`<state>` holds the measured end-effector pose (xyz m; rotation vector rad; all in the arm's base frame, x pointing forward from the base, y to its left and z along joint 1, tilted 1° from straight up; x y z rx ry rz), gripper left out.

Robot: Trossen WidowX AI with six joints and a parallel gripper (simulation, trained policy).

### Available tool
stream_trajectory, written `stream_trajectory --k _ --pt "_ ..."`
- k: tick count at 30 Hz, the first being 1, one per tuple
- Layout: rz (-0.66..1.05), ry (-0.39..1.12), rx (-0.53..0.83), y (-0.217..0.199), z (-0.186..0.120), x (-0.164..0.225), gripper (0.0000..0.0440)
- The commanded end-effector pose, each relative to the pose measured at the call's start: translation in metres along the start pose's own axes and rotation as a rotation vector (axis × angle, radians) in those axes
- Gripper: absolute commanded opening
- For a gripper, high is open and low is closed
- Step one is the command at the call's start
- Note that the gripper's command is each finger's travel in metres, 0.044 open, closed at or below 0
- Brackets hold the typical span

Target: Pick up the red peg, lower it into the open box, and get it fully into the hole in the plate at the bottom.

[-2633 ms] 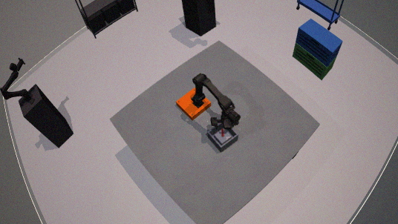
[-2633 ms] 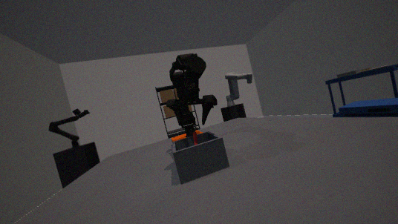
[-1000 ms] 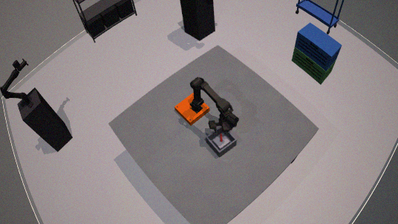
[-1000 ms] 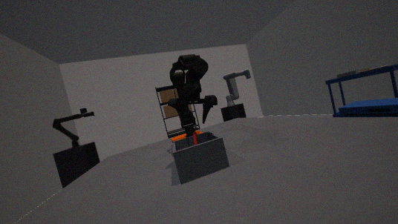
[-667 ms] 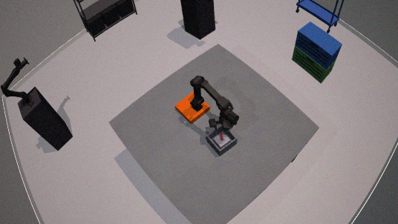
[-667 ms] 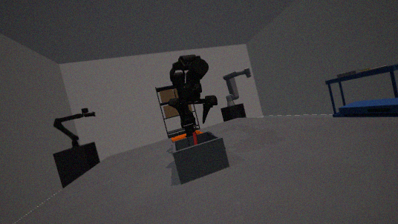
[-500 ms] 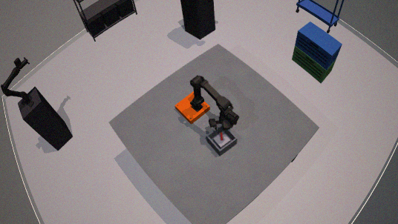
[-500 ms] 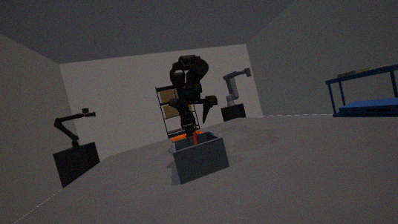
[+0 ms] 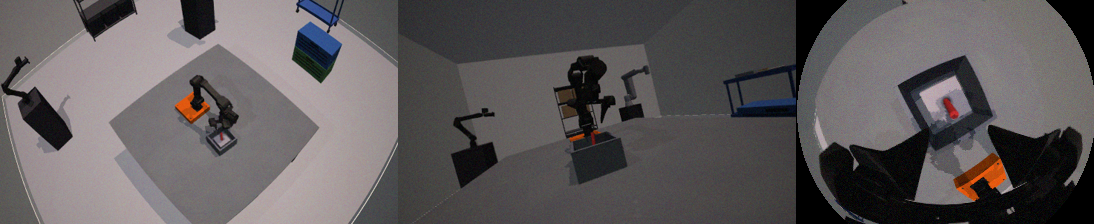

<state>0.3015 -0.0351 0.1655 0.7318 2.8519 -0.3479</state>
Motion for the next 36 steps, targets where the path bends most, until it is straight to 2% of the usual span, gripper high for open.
stream_trajectory --k 1,36 --pt "-0.01 0.008 -0.004 0.0 0.001 0.003 0.036" --pt "-0.034 0.027 -0.023 0.0 0.0 0.016 0.032"
Point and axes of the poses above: the point midway between the two fingers, 35 mm back from their tips, its own z axis out along the fingers, its own y axis across the jaws, x = y × z, the point moved 2 cm from there along -z, back along the fingers, and after that the axes turned 3 degrees about -z, right-handed, at the moved point
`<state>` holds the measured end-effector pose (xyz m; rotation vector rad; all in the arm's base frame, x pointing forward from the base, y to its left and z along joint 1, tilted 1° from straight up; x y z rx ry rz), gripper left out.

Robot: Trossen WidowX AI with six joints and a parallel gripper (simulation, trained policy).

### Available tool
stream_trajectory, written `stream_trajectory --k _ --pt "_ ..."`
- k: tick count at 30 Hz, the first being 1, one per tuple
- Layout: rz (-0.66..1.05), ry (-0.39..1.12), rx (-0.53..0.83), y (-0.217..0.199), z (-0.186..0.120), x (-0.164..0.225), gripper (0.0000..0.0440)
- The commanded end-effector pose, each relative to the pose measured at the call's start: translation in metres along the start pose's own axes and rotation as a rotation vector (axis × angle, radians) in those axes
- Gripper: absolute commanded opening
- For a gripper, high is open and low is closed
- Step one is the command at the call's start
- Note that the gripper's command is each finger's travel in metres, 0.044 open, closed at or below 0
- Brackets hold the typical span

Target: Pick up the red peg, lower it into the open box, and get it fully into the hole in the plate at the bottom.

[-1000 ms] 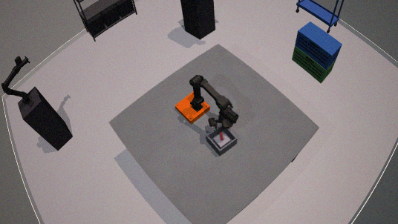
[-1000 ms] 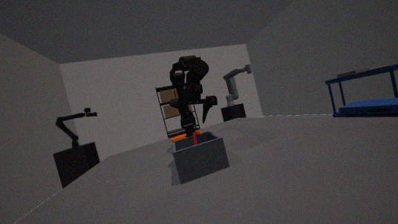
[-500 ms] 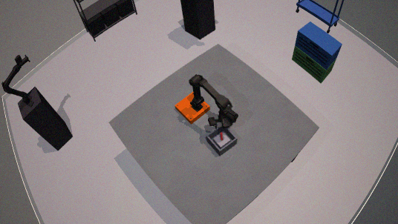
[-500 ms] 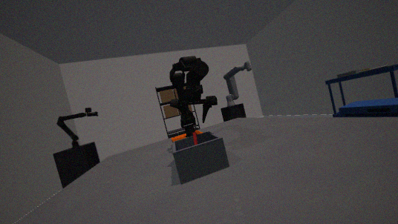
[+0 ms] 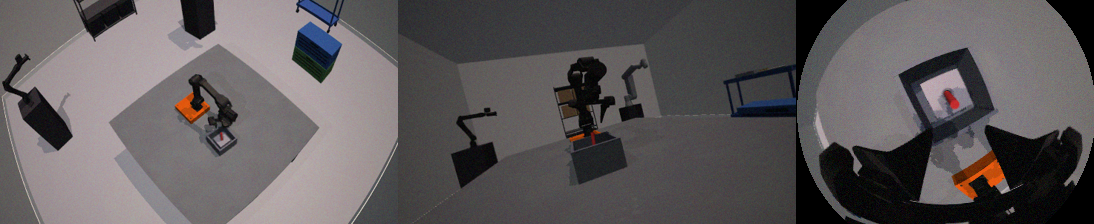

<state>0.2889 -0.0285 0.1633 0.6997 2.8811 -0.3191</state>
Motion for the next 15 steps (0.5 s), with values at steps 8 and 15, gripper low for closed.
stream_trajectory --k 8,15 --pt "-0.011 0.011 -0.008 0.0003 0.0006 0.0049 0.0312" --pt "-0.013 0.015 -0.012 0.0001 0.0007 0.0073 0.0305"
Point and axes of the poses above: the point midway between the two fingers, 35 mm back from their tips, its own z axis out along the fingers, its own y axis across the jaws, x = y × z, the point moved 2 cm from there along -z, back along the fingers, and after that the axes turned 3 degrees about -z, right-handed, at the moved point
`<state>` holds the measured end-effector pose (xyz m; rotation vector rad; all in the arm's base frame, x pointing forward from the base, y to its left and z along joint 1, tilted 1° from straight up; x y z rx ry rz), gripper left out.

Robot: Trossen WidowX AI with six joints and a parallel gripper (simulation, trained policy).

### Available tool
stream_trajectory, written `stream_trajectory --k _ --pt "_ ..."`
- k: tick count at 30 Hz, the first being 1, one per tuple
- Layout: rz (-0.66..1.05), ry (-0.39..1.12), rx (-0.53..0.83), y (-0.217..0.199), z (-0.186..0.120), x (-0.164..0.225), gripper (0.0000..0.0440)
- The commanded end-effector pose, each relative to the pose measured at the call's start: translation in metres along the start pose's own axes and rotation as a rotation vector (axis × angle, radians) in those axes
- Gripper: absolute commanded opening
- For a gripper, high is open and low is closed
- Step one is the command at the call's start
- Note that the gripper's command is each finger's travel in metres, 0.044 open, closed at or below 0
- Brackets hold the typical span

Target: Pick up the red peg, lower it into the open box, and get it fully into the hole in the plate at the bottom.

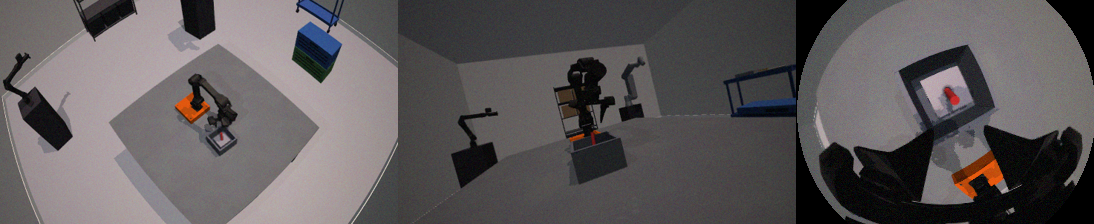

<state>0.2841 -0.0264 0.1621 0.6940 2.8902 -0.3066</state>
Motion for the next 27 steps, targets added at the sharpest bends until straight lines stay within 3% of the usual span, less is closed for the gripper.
stream_trajectory --k 1,27 --pt "-0.008 0.008 -0.005 0.0003 0.0006 0.0023 0.0304" --pt "-0.009 0.019 -0.017 -0.0001 0.0012 0.0096 0.0281"
Point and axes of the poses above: the point midway between the two fingers, 35 mm back from their tips, its own z axis out along the fingers, its own y axis across the jaws, x = y × z, the point moved 2 cm from there along -z, back along the fingers, and after that the axes turned 3 degrees about -z, right-handed, at the moved point
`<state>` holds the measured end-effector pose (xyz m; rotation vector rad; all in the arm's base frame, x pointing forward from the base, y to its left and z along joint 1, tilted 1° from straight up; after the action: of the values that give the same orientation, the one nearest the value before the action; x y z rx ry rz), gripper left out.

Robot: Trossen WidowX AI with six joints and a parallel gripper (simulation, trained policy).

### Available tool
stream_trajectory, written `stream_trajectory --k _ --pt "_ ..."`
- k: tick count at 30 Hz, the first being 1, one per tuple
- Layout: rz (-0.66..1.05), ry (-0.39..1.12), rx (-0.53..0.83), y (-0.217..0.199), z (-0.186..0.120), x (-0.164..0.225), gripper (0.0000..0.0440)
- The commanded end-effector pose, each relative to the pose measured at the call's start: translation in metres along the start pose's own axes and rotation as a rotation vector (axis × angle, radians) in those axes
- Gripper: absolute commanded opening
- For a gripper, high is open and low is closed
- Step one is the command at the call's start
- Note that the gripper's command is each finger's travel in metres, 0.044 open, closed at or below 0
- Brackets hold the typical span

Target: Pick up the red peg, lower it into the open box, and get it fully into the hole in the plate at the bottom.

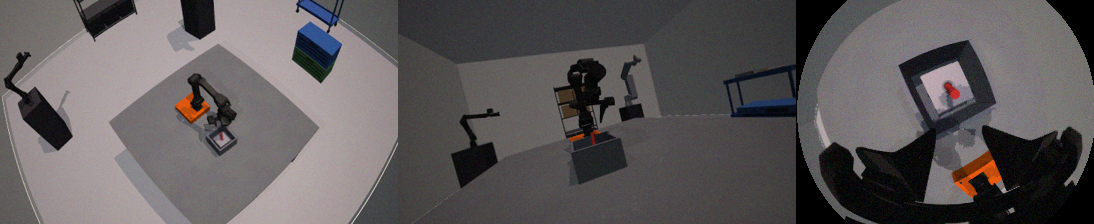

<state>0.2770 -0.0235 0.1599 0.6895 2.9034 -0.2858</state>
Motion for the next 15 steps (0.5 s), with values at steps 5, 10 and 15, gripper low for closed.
stream_trajectory --k 5,10,15 --pt "-0.004 0.008 -0.006 0.0003 0.0007 0.0028 0.0277" --pt "-0.003 0.01 -0.009 0.0003 0.0009 0.0038 0.0274" --pt "-0.002 0.011 -0.011 0.0003 0.0011 0.0048 0.027"
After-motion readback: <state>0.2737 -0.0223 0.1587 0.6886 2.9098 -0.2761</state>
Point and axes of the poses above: the point midway between the two fingers, 35 mm back from their tips, its own z axis out along the fingers, its own y axis across the jaws, x = y × z, the point moved 2 cm from there along -z, back along the fingers, and after that the axes turned 3 degrees about -z, right-handed, at the moved point
